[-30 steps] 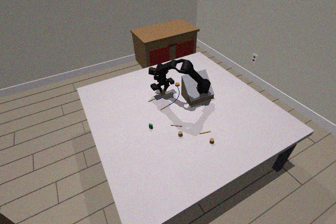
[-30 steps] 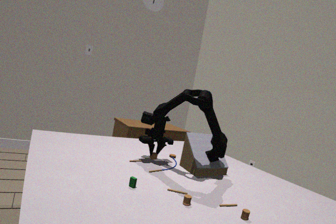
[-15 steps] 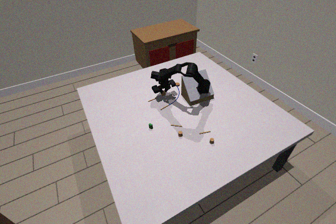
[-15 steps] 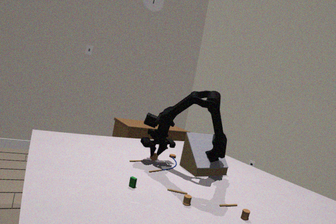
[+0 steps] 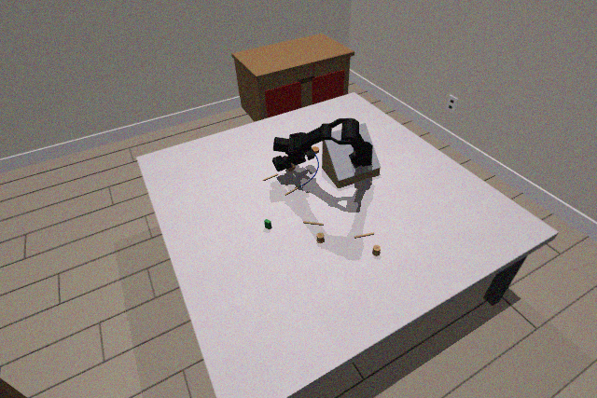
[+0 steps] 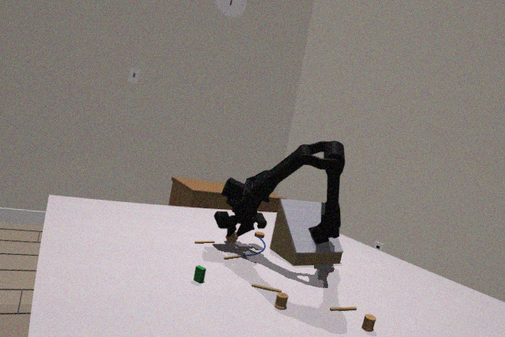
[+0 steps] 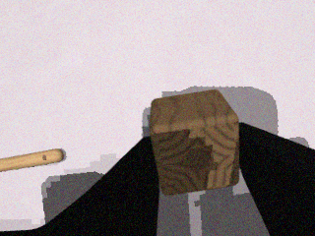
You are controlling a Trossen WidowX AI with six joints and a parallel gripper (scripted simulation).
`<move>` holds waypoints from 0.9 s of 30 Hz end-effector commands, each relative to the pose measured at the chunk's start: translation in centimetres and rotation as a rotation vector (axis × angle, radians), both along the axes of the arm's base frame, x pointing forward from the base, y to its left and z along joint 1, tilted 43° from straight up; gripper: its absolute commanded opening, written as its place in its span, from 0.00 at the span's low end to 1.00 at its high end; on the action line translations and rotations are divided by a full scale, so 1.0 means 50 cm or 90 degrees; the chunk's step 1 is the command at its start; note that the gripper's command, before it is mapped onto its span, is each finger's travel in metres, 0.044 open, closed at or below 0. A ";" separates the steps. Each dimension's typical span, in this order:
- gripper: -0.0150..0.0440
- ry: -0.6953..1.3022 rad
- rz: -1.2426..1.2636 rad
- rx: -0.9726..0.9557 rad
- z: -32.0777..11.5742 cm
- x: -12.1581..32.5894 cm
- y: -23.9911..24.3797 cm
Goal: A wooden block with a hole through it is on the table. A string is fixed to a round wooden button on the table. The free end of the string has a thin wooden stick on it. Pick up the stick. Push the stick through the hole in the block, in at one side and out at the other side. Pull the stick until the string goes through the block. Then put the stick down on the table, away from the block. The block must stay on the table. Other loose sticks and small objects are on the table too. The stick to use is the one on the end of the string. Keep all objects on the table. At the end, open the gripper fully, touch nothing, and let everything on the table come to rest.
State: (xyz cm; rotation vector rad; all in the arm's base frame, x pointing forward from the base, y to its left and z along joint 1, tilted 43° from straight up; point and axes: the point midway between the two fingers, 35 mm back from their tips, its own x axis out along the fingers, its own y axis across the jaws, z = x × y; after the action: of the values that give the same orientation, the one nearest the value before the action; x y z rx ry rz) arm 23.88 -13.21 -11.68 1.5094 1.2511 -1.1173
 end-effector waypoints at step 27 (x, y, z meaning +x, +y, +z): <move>0.30 0.039 -0.021 -0.239 0.009 0.006 0.042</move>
State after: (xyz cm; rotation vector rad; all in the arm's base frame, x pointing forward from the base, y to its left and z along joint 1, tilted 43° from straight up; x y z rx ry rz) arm 24.19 -11.05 -11.21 1.2170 0.9848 -1.3463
